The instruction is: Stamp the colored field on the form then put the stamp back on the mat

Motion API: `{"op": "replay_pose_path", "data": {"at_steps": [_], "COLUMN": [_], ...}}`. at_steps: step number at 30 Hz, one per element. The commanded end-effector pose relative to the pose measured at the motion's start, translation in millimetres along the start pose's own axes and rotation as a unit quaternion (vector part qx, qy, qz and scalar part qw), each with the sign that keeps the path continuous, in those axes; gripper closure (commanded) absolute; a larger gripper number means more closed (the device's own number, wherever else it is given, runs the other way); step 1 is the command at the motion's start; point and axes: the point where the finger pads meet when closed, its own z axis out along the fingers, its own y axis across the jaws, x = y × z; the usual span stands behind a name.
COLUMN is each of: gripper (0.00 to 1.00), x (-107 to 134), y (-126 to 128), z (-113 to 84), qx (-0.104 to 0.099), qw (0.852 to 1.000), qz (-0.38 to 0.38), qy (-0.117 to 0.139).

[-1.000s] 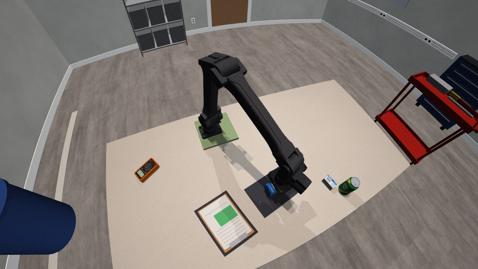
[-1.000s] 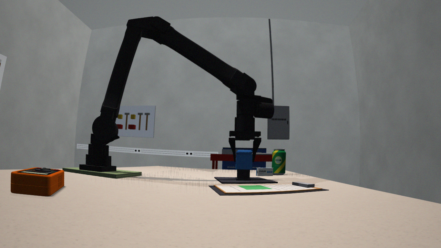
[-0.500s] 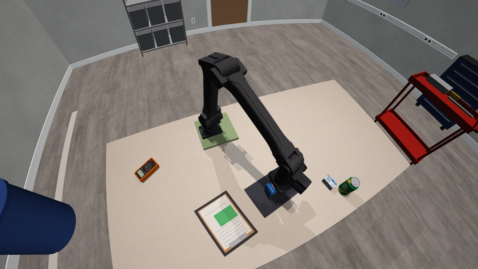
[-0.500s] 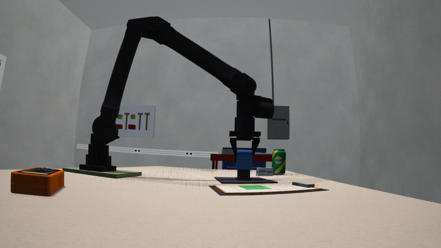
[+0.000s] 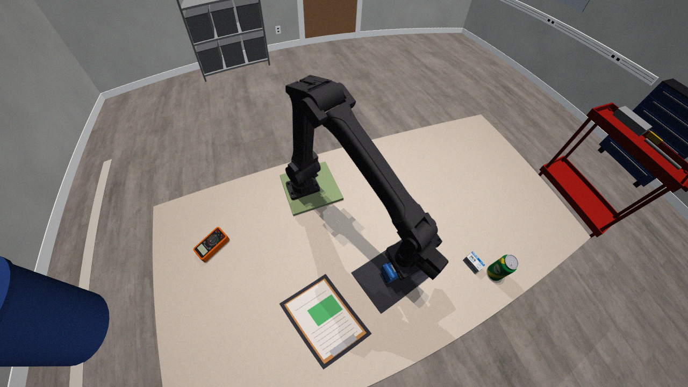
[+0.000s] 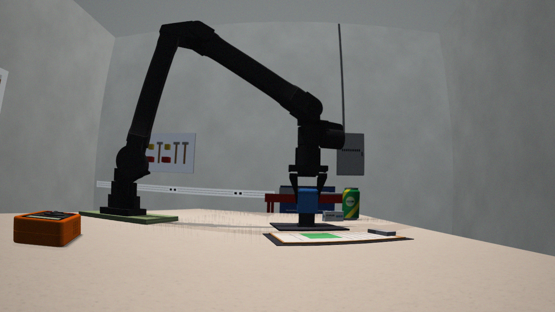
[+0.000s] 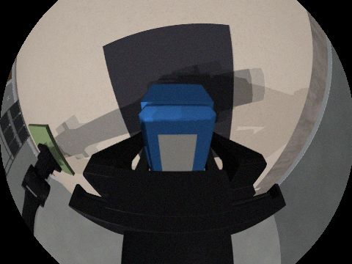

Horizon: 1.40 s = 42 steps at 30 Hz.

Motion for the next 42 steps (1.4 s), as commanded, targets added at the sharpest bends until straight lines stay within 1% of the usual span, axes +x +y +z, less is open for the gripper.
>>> {"op": "replay_pose_path", "data": {"at_steps": [1,12,13,14,15,17,23,26,29,30,31,32,42], "gripper": [0.67,0.67,0.67,0.67,0.67,0.67,0.67,0.67,0.67,0.67,0.67,0.67,0.67], "x": [-2,-2,-3,-5,-8,-8,-8,-8,-8,-8,-8,-8,-8], "y": [0,0,-2,-8,-19,-19,-18,-17,-17,-19,-20,-19,-19], "z": [2.7,1.8,-4.0,-17.7,-34.7,-34.7,-62.5,-70.4,-71.2,-71.4,-61.8,-58.5,-58.3], "qx": [0.0,0.0,0.003,0.014,0.032,0.032,0.033,0.033,0.033,0.037,0.028,0.025,0.025], "qw": [1.0,1.0,1.0,1.0,0.999,0.999,0.999,0.999,0.999,0.999,1.0,1.0,1.0], "qz": [0.005,0.005,0.005,0.005,0.005,0.005,0.005,0.005,0.005,0.005,0.005,0.005,0.005], "qy": [0.001,0.001,0.0,-0.004,-0.01,-0.01,-0.01,-0.01,-0.01,-0.011,-0.008,-0.007,-0.007]}}
